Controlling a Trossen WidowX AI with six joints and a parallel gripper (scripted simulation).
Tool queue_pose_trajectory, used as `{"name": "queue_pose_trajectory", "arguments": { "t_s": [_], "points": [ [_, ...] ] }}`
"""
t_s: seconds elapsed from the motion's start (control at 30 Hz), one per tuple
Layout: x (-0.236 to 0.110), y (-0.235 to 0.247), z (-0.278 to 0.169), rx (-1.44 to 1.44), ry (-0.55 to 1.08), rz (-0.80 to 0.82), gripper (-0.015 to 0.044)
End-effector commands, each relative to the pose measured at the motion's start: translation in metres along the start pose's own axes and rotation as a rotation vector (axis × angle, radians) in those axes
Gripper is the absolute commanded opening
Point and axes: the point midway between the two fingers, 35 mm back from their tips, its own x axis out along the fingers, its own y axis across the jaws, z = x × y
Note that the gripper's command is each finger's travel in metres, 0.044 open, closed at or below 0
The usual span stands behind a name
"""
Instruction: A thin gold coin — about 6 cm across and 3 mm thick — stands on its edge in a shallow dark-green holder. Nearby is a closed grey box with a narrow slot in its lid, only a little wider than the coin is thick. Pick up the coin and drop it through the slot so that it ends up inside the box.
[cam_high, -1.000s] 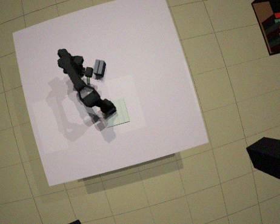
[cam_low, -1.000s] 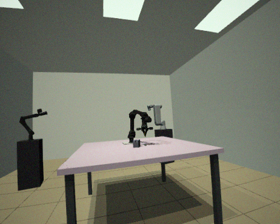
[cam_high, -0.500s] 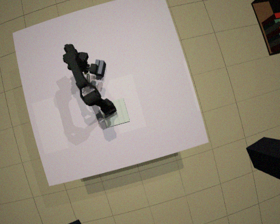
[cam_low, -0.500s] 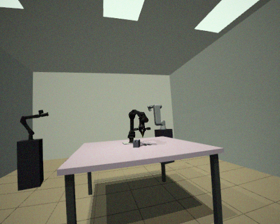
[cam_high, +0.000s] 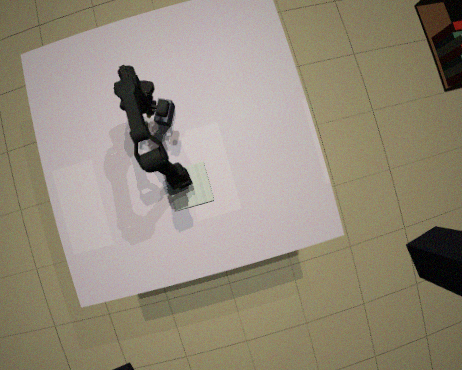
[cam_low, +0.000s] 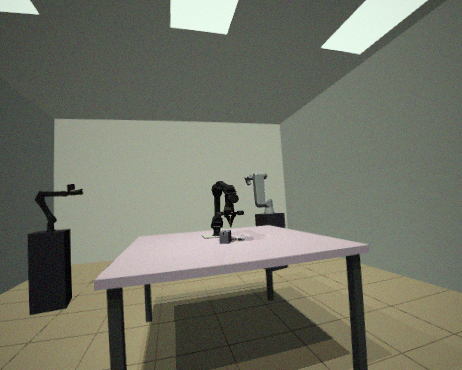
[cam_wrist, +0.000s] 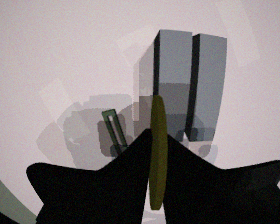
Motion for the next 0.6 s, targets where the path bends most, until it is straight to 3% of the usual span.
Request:
{"name": "queue_pose_trajectory", "arguments": {
  "t_s": [0.0, 0.57],
  "points": [
    [0.000, -0.008, 0.006, -0.005, -0.002, -0.005, 0.0000],
    [0.000, -0.032, 0.023, -0.003, -0.001, -0.005, 0.0000]
  ]
}}
